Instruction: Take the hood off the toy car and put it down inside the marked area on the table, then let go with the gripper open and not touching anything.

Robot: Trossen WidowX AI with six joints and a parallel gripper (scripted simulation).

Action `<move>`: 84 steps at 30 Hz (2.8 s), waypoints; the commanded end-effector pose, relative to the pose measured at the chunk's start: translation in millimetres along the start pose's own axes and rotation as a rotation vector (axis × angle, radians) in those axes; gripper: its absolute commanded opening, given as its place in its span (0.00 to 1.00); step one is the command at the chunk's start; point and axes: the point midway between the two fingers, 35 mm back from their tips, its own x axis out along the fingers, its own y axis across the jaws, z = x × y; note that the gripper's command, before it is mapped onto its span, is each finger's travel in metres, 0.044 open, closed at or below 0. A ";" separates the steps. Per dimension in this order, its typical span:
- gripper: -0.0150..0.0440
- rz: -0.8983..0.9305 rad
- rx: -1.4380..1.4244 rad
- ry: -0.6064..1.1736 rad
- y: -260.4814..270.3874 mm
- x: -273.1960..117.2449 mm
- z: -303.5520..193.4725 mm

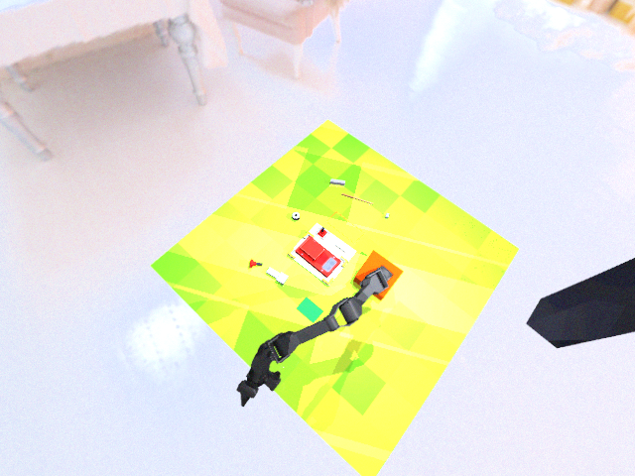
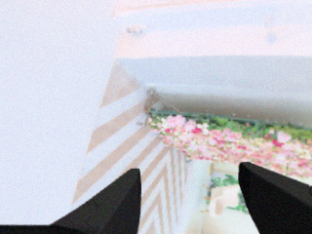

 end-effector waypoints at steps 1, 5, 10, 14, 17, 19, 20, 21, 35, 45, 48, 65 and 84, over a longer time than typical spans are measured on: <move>0.67 0.003 0.003 0.002 1.0 -0.3 -0.9; 0.85 0.071 0.083 0.054 25.5 -8.8 -22.3; 1.00 0.219 0.289 0.201 83.7 -41.0 -72.8; 1.00 0.303 0.467 0.310 122.6 -67.8 -98.1; 1.00 0.350 0.573 0.383 146.2 -87.8 -113.2; 1.00 0.385 0.661 0.447 165.3 -106.5 -125.1; 1.00 0.399 0.701 0.476 173.5 -115.2 -129.9; 1.00 0.416 0.744 0.510 182.9 -126.0 -135.9; 1.00 0.512 1.469 1.115 300.4 -332.8 -171.2; 1.00 0.365 1.987 1.503 336.4 -456.7 -136.0; 1.00 0.238 2.222 1.649 343.0 -498.8 -113.2; 1.00 -0.242 2.816 1.922 345.0 -579.0 -37.0; 1.00 -0.242 2.816 1.922 359.6 -573.8 -37.0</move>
